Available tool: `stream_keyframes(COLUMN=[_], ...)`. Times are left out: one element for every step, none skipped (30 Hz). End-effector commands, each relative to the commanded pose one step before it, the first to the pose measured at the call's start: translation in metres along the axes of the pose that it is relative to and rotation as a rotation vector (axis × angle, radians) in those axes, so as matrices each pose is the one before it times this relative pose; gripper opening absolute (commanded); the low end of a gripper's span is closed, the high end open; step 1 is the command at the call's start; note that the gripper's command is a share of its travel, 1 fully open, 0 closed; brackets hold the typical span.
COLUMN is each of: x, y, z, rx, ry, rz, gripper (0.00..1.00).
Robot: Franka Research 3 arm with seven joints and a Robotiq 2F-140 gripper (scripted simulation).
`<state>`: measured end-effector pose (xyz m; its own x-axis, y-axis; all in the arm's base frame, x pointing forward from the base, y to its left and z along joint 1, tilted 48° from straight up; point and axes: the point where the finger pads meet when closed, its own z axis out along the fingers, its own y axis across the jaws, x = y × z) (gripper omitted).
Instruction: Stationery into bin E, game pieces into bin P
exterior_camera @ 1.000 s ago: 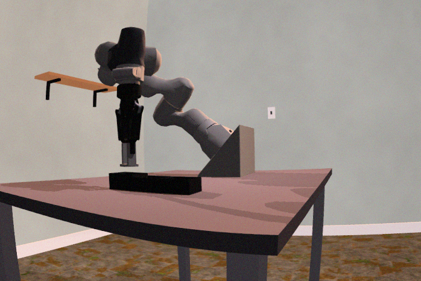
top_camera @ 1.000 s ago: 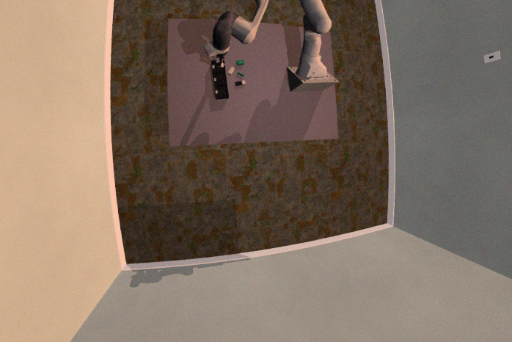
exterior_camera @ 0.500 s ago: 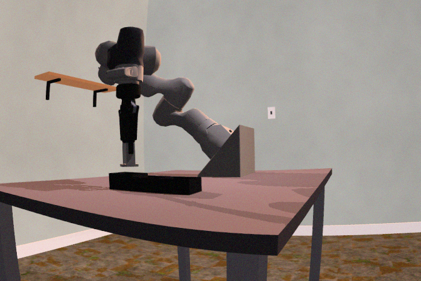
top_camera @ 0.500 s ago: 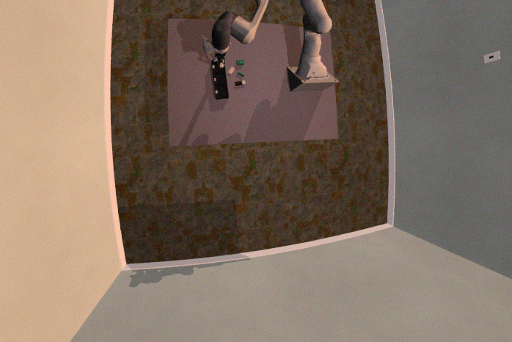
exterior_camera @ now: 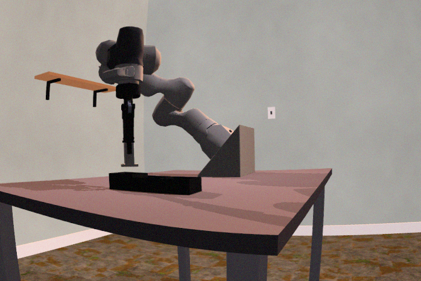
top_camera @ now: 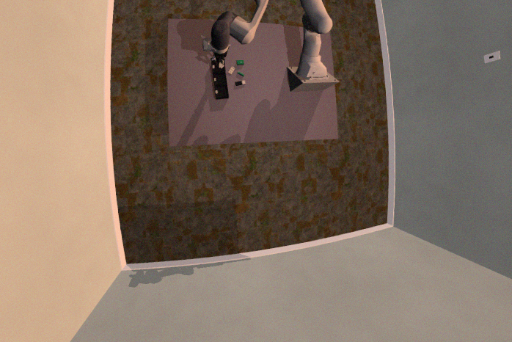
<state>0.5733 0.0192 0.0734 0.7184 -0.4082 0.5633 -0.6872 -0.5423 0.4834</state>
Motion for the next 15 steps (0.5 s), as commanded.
stream_keyframes(x=[-0.00126,0.0,0.00001,0.00001,0.00002,0.00003,0.00004,0.00005,0.00005,0.00006,0.00006,0.00007,0.00007,0.00008,0.00009], y=[-0.00251,0.0,-0.00005,-0.00005,-0.00005,-0.00005,-0.00005,-0.00005,-0.00005,-0.00005,-0.00005,-0.00004,-0.00004,-0.00004,-0.00004], z=[-0.00113,0.0,0.0,0.0,0.0,0.0,0.0,0.0,0.0,0.0,0.0,0.0,0.0,0.0,0.0], rx=[0.00534,0.0,0.00021,0.00001,-0.00009,-0.00009,-0.00006,-0.00002,0.00001,0.00004,0.00006,0.00008,0.0001,0.00012,0.00014], ry=[0.00251,0.0,-0.00038,-0.00009,-0.00006,-0.00005,-0.00003,-0.00001,0.00001,0.00003,0.00005,0.00006,0.00008,0.0001,0.00011], rz=[0.14199,0.0,0.04054,0.01446,0.0148,0.01477,0.01477,0.01477,0.01476,0.01474,0.01471,0.01468,0.01464,0.0146,0.01456], gripper=[0.13,0.13,0.13,0.13,0.13,0.13,0.13,0.13,0.13,0.13,0.13,0.13,0.13,0.13,0.13])
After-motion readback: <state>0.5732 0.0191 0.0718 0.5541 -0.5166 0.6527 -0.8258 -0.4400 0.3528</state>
